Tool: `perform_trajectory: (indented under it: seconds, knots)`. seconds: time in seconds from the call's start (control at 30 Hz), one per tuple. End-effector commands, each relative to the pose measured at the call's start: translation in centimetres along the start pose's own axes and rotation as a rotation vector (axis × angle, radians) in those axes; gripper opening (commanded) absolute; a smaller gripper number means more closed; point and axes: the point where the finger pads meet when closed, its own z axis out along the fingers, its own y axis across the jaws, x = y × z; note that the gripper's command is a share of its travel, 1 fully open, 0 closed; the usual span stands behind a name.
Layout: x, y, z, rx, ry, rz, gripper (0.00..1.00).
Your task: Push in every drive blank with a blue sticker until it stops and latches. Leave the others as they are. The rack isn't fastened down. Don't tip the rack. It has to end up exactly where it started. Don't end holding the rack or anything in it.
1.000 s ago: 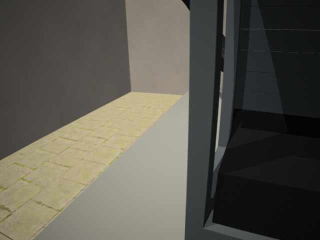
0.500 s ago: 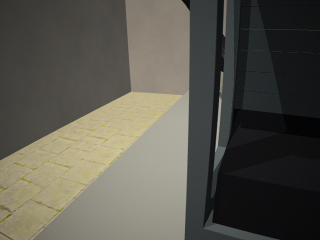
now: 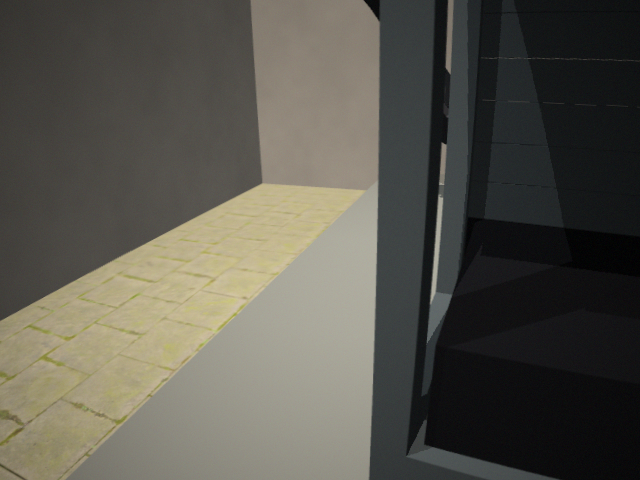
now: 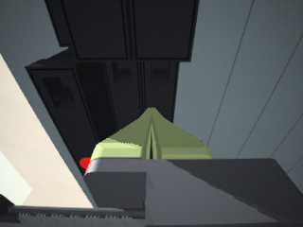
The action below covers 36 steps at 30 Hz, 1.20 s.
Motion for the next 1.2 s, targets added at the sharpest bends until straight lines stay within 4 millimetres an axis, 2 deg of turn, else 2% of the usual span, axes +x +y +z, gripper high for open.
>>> perform_trajectory:
  seconds: [0.0, 0.8, 0.87, 0.93, 0.97, 1.0, 1.07, 1.17]
  knots:
    - [-0.4, -1.1, 3.5, 0.04, -0.041, 0.014, 0.0]
    - [-0.4, -1.1, 3.1, 0.042, -0.042, 0.014, 0.0]
    - [-0.1, -3.1, 1.0, 0.058, -0.023, -0.015, 0.0]
    - [-0.1, -3.1, 1.0, 0.058, -0.023, -0.015, 0.0]
    - [-0.3, -3.0, 0.4, 0.053, -0.028, -0.009, 0.0]
    - [0.8, -1.8, -1.5, 0.03, -0.005, -0.014, 0.0]
    - [-0.4, -0.8, -3.1, 0.019, -0.018, -0.003, 0.0]
    - [-0.4, -1.0, -5.9, 0.02, -0.017, -0.003, 0.0]
